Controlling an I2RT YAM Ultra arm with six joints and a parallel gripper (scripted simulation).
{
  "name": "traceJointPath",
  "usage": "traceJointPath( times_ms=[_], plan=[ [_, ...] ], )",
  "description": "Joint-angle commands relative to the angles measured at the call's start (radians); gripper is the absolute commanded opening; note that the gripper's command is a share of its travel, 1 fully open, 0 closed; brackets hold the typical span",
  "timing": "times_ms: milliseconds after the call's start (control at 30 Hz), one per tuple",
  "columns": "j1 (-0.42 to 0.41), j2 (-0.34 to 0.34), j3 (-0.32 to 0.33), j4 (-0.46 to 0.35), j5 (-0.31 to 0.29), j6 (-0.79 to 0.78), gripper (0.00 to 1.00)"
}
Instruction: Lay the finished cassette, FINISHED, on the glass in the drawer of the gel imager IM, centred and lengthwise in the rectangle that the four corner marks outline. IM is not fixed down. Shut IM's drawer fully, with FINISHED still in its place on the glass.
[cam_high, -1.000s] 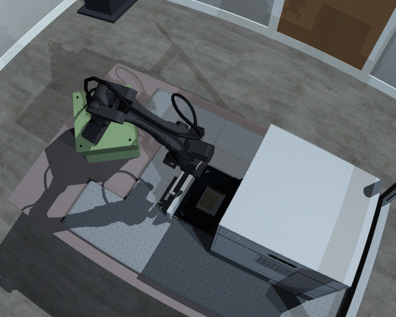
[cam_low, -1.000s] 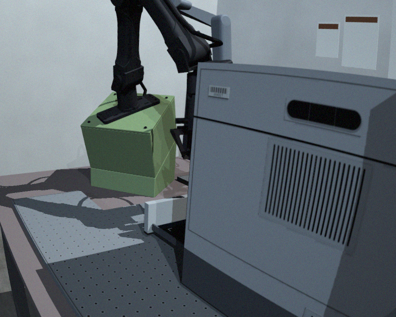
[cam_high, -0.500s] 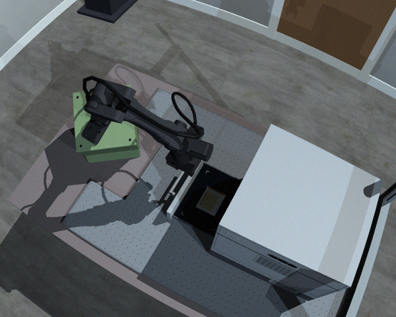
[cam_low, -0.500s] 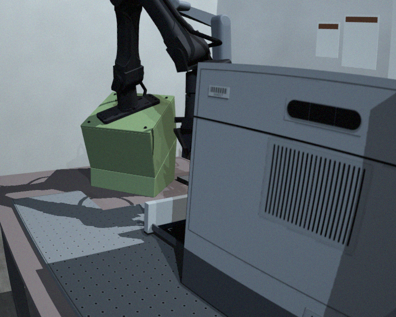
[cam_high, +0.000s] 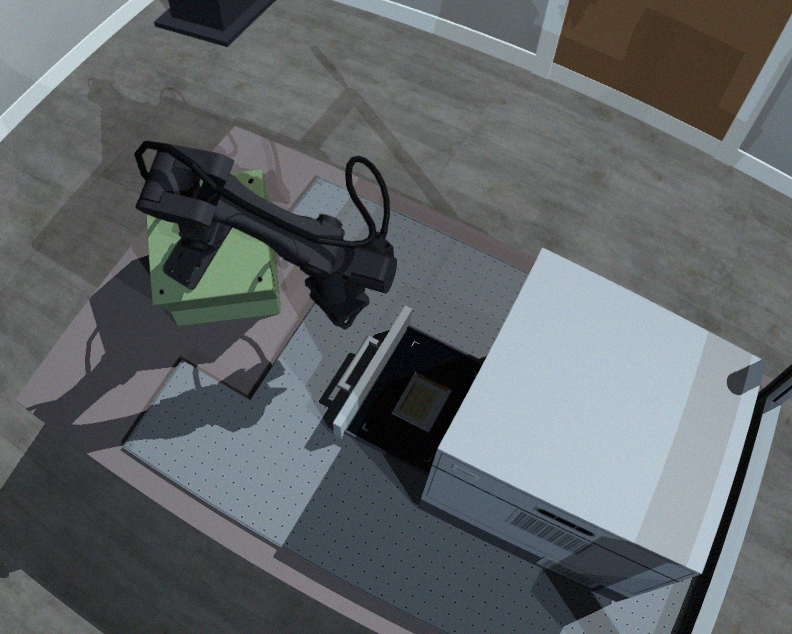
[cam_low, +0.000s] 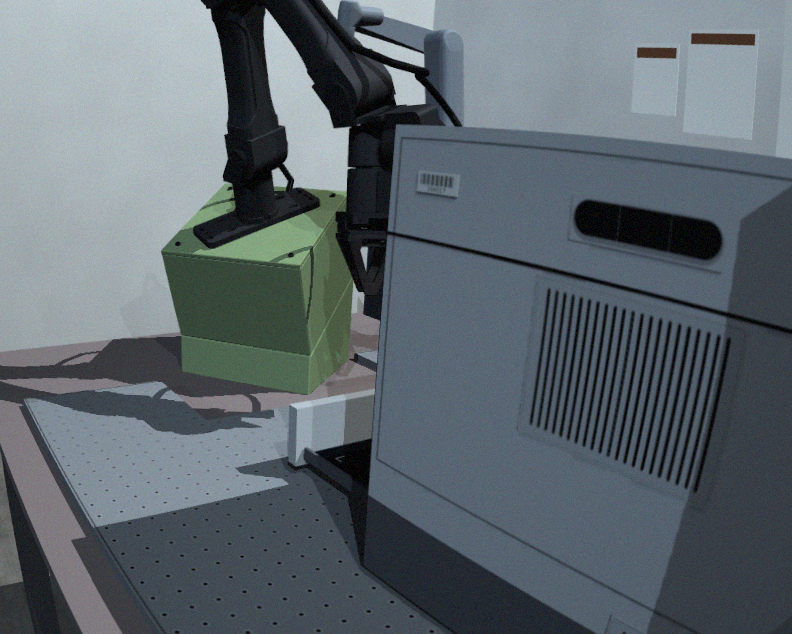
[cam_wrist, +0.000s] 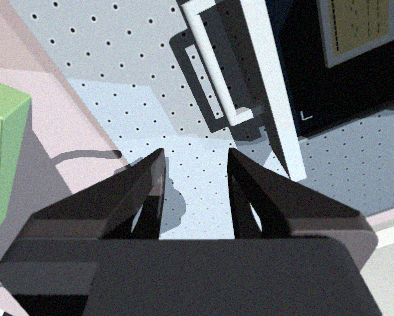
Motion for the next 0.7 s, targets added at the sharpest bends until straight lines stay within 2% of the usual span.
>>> traceJointPath(
  times_ms=[0,67,100,133,400,467,667],
  plan=[
    [0.028,-0.055,-0.042,-0.043,0.012,0.177,0.35],
    [0.031,-0.060,-0.030,-0.050,0.012,0.247,0.35],
    [0.032,-0.044,0.000,-0.053,0.010,0.281,0.35],
    [0.033,-0.026,0.002,-0.056,0.012,0.316,0.35],
    [0.029,-0.012,0.022,-0.081,0.001,0.588,0.35],
    [0.029,-0.012,0.022,-0.081,0.001,0.588,0.35],
    [0.012,0.001,0.039,-0.102,-0.016,0.792,0.35]
  ],
)
